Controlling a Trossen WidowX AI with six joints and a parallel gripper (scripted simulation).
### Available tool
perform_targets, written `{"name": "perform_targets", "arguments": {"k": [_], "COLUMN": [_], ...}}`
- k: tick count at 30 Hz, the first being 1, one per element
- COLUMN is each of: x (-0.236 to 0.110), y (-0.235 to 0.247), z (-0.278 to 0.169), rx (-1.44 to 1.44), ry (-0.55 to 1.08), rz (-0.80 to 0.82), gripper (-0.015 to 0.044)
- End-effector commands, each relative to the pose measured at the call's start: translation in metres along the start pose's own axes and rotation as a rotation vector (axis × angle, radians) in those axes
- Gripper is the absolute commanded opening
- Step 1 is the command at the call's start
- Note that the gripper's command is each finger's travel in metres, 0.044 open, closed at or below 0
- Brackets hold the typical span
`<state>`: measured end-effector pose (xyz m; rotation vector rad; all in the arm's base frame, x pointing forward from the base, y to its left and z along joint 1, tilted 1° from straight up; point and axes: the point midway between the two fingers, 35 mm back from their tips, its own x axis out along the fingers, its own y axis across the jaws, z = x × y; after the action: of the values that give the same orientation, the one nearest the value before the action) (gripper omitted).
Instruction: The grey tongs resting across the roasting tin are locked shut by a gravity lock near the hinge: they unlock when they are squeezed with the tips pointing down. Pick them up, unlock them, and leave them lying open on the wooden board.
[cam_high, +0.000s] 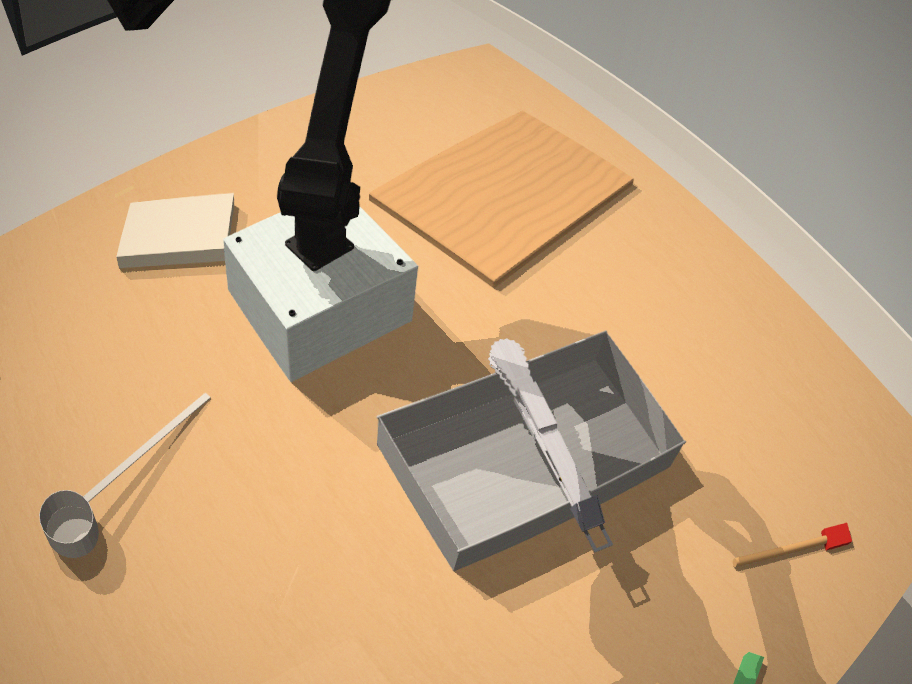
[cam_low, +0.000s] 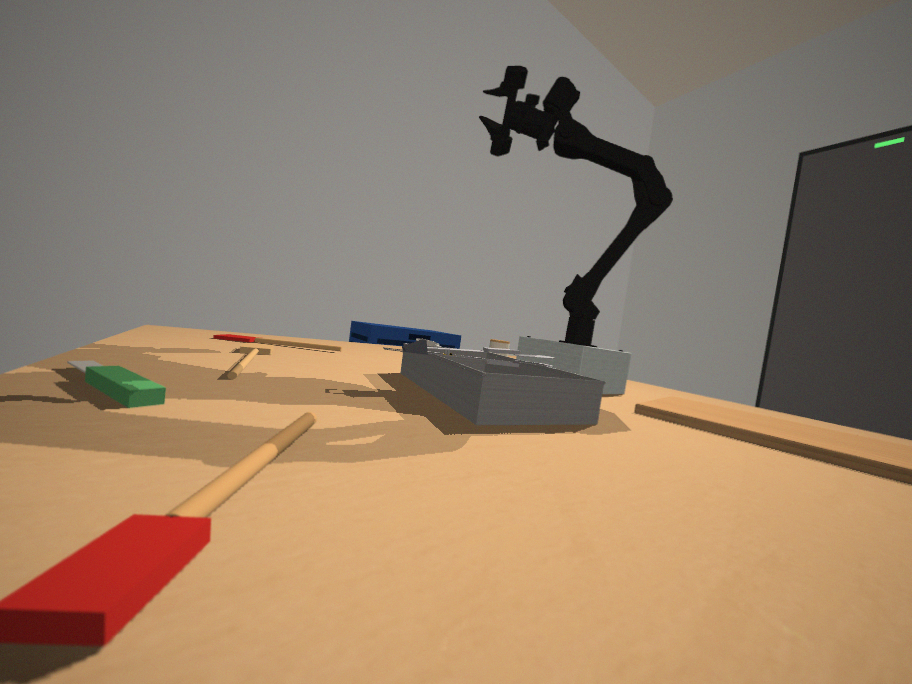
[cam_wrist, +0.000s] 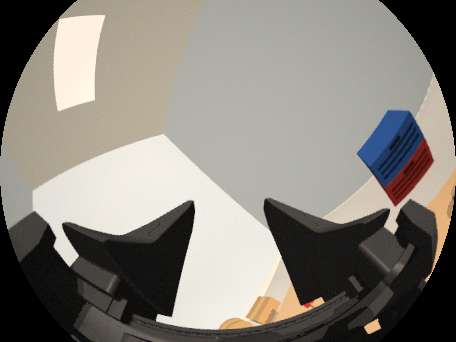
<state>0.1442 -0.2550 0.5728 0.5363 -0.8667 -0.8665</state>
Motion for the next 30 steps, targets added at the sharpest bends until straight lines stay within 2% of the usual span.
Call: {"name": "perform_targets", "arguments": {"k": [1,10,16,24,30], "x": [0.010,0.012,0.001,-0.049,-0.113], "y": [-0.010,-0.024,-0.045,-0.073,-0.093], "z": [-0.052,-0.128,-0.217,-0.335,-0.411], "rx": [-0.036,-0.074,-0.175,-0.290,-0.363], "ry": [0.160,0.382,0.654,1.050,1.386], "rz": [-0.012,-0.023,-0.033,-0.016,0.025], "gripper": [0.0260,0.0260,0.0260,0.0260,0.0260]}}
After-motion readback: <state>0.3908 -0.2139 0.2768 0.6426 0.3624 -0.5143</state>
